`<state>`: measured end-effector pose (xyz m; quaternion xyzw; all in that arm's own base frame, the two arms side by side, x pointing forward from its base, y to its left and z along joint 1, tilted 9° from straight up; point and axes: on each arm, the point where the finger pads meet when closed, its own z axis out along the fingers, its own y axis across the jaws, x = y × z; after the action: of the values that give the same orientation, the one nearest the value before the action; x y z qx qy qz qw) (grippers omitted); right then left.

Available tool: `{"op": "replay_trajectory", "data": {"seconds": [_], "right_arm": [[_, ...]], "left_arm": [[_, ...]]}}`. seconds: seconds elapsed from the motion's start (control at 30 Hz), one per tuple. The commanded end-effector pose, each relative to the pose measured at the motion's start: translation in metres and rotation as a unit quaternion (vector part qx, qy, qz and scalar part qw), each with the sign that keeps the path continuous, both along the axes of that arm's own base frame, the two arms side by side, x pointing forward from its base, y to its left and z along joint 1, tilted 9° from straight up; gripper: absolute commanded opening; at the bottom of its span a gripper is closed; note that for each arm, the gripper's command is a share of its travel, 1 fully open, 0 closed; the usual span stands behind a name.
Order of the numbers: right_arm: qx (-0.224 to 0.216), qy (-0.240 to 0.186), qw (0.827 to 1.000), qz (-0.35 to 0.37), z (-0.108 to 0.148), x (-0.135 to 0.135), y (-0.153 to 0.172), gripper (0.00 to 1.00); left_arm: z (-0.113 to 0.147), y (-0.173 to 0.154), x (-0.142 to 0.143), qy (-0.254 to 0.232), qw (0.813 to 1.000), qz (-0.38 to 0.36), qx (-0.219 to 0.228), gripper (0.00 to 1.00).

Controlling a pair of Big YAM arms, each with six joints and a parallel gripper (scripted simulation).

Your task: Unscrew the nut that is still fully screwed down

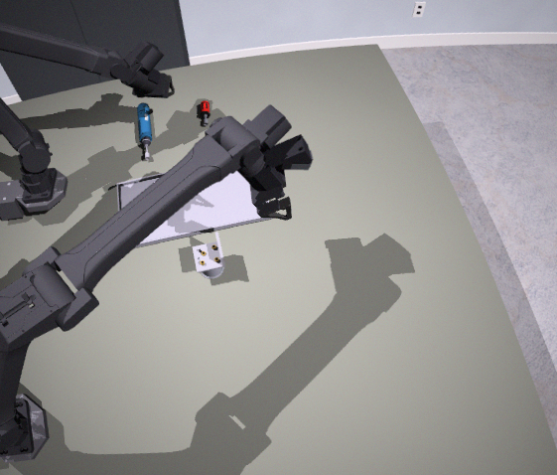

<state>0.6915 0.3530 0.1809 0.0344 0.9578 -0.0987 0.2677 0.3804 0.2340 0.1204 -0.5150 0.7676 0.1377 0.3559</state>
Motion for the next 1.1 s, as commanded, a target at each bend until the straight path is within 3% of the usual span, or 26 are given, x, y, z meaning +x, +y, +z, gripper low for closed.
{"op": "replay_trajectory", "data": {"seconds": [0.0,0.2,0.27,0.37,0.4,0.77,0.83,0.93,1.07], "right_arm": [[0.010,-0.015,1.000,-0.011,0.018,0.014,-0.004,0.86],[0.010,-0.015,1.000,-0.011,0.018,0.014,-0.004,0.86],[0.010,-0.015,1.000,-0.011,0.018,0.014,-0.004,0.86],[0.010,-0.015,1.000,-0.011,0.018,0.014,-0.004,0.86],[0.010,-0.015,1.000,-0.011,0.018,0.014,-0.004,0.86],[0.010,-0.015,1.000,-0.011,0.018,0.014,-0.004,0.86],[0.010,-0.015,1.000,-0.011,0.018,0.014,-0.004,0.86],[0.010,-0.015,1.000,-0.011,0.018,0.014,-0.004,0.86],[0.010,-0.015,1.000,-0.011,0.018,0.014,-0.004,0.86]], "left_arm": [[0.030,-0.011,0.019,-0.031,0.998,-0.041,0.047,0.65],[0.054,-0.020,0.032,-0.054,0.990,-0.071,0.113,0.65],[0.065,-0.018,0.040,-0.064,0.989,-0.071,0.115,0.65],[0.058,-0.008,0.036,-0.055,0.990,-0.061,0.112,0.65],[0.059,-0.023,0.033,-0.058,0.988,-0.074,0.123,0.65],[0.106,-0.047,0.043,-0.102,0.963,-0.101,0.230,0.65],[0.117,-0.046,0.050,-0.112,0.961,-0.101,0.232,0.65],[0.109,-0.038,0.049,-0.102,0.963,-0.094,0.230,0.65],[0.123,-0.057,0.040,-0.118,0.953,-0.101,0.261,0.65]]}}
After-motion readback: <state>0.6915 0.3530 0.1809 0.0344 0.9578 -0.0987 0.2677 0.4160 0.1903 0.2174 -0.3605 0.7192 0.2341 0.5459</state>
